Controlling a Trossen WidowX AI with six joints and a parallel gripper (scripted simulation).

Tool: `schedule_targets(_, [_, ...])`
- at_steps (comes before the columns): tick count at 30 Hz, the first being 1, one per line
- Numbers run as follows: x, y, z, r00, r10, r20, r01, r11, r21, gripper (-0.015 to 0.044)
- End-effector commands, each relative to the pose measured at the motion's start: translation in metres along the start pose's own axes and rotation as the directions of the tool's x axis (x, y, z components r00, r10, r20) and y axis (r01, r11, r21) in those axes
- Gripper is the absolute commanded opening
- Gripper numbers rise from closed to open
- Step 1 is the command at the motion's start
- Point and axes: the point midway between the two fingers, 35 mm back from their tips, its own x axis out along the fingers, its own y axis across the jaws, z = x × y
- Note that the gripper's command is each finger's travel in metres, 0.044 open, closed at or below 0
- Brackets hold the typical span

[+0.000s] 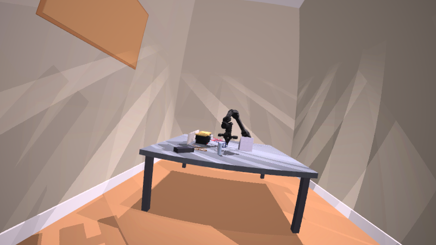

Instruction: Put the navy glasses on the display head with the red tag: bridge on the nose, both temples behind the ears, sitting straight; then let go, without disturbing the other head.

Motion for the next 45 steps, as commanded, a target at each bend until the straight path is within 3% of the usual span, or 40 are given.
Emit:
schedule_targets(1, [-0.001, 0.001, -0.001, 1.0, -0.001, 0.004, 0.001, 1.0, 0.002, 0.0])
schedule_targets(45, [-0.001, 0.011, -0.021, 1.0, -0.001, 0.003, 0.001, 1.0, 0.002, 0.0])
